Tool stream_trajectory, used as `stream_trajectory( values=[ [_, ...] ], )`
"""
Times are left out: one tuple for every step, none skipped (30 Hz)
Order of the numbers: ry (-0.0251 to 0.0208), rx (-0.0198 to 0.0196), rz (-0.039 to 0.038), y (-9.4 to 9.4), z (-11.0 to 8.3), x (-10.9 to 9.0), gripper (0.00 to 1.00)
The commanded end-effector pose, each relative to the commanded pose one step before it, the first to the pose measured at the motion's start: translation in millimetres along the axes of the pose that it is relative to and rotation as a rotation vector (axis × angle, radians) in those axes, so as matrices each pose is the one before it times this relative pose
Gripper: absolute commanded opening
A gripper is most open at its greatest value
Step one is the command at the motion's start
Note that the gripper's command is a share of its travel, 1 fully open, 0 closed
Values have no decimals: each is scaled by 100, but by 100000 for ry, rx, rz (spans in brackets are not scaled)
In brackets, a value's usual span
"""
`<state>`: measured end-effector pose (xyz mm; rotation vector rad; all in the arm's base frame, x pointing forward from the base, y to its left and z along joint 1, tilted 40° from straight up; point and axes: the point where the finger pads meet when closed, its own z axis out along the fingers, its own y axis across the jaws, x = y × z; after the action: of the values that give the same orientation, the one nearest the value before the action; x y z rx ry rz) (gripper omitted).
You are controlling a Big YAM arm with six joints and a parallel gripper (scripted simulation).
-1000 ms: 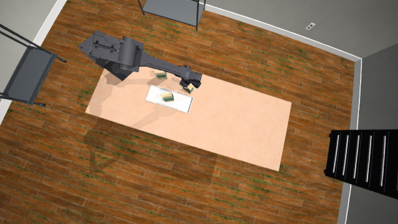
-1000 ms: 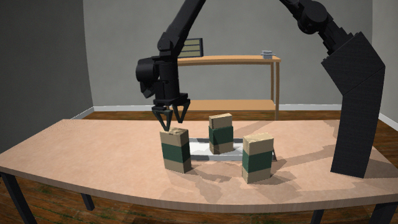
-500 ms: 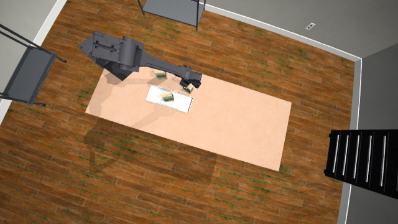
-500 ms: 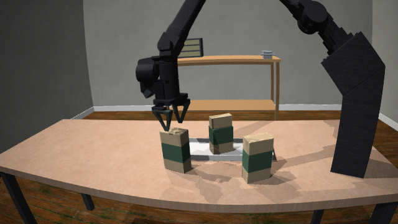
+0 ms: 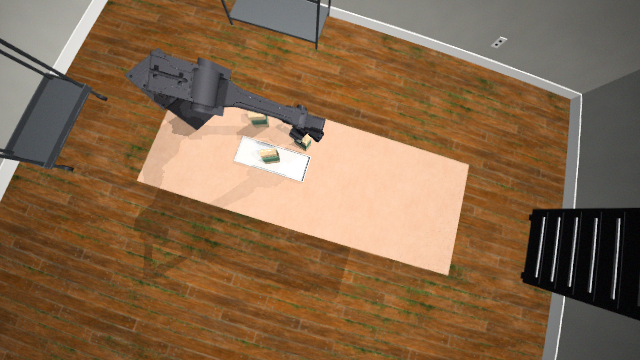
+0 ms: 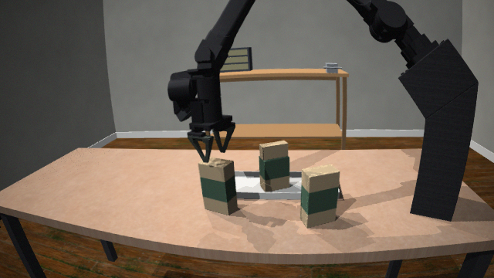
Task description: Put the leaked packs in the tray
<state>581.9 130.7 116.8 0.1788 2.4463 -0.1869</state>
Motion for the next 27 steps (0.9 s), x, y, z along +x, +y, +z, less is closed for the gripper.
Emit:
stream_trajectory(
  values=[
    [-1190, -1052, -1736, 729, -538, -718, 78],
    [25, 9, -11, -4, 5, 16, 78],
    [0, 0, 0, 0, 0, 0, 78],
    [0, 0, 0, 0, 0, 0, 78],
    [0, 0, 0, 0, 0, 0, 78],
    [0, 0, 0, 0, 0, 0, 78],
    [5, 4, 1, 0, 8, 2, 78],
    [31, 23, 7, -1, 53, 12, 78],
    [0, 0, 0, 0, 0, 0, 78],
    [0, 0, 0, 0, 0, 0, 78],
    [81, 59, 17, -3, 135, 32, 78],
    [148, 109, 32, -7, 248, 60, 78],
    [230, 168, 50, -11, 385, 94, 78],
    [-503, -56, 417, -62, 131, -226, 78],
    [-634, -62, 533, -103, 106, -313, 78],
    [-264, 111, 440, -176, 134, -256, 78],
    [-77, 235, 422, -251, 202, -149, 78],
    [39, 193, 223, -174, 212, -32, 78],
    [7, 17, -7, -7, 175, 12, 78],
    [12, 7, -7, -5, 194, 14, 78],
    [16, -2, -8, -4, 210, 15, 78],
    [91, 27, -39, -17, 237, 65, 78],
    [123, 43, -53, -22, 252, 86, 78],
    [-24, -8, 7, 0, 238, -8, 78],
    [-128, -43, 49, 17, 226, -76, 78],
    [0, 0, 0, 0, 0, 0, 78],
    [0, 0, 0, 0, 0, 0, 78]
  ],
)
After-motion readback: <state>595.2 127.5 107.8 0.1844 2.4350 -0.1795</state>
